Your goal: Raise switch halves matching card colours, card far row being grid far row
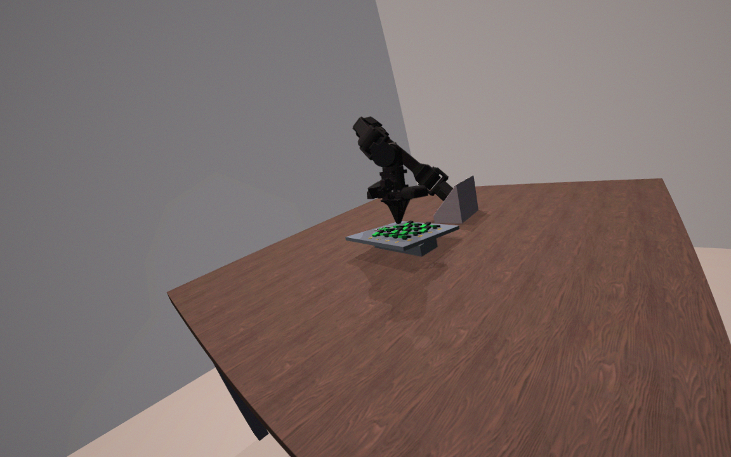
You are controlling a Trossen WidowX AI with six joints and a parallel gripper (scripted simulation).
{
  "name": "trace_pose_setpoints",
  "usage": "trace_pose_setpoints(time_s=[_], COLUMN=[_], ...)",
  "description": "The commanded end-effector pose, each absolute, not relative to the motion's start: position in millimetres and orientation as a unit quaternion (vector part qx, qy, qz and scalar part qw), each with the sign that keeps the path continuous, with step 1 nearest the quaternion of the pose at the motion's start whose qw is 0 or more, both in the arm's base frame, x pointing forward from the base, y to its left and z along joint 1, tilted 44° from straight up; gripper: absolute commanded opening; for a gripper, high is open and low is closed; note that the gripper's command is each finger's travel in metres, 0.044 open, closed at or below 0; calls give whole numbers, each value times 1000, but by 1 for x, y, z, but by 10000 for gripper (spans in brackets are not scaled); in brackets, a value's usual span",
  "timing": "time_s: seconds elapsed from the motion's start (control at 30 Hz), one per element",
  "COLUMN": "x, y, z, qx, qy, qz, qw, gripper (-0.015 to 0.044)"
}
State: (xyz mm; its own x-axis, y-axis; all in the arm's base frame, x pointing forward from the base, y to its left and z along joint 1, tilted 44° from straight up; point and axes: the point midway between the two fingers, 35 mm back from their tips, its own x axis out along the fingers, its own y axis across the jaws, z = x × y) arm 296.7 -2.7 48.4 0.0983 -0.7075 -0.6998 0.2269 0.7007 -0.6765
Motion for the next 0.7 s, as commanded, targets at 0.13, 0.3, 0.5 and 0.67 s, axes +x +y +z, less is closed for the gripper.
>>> trace_pose_setpoints(time_s=[0.13, 0.3, 0.5, 0.67], x=[296, 296, 296, 296], y=[-11, -11, -11, -11], z=[41, 41, 41, 41], qx=[-208, -208, -208, -208], qy=[586, 586, 586, 586], qz=[-328, -328, -328, -328], qw=[711, 711, 711, 711], gripper=[0, 0, 0, 0])
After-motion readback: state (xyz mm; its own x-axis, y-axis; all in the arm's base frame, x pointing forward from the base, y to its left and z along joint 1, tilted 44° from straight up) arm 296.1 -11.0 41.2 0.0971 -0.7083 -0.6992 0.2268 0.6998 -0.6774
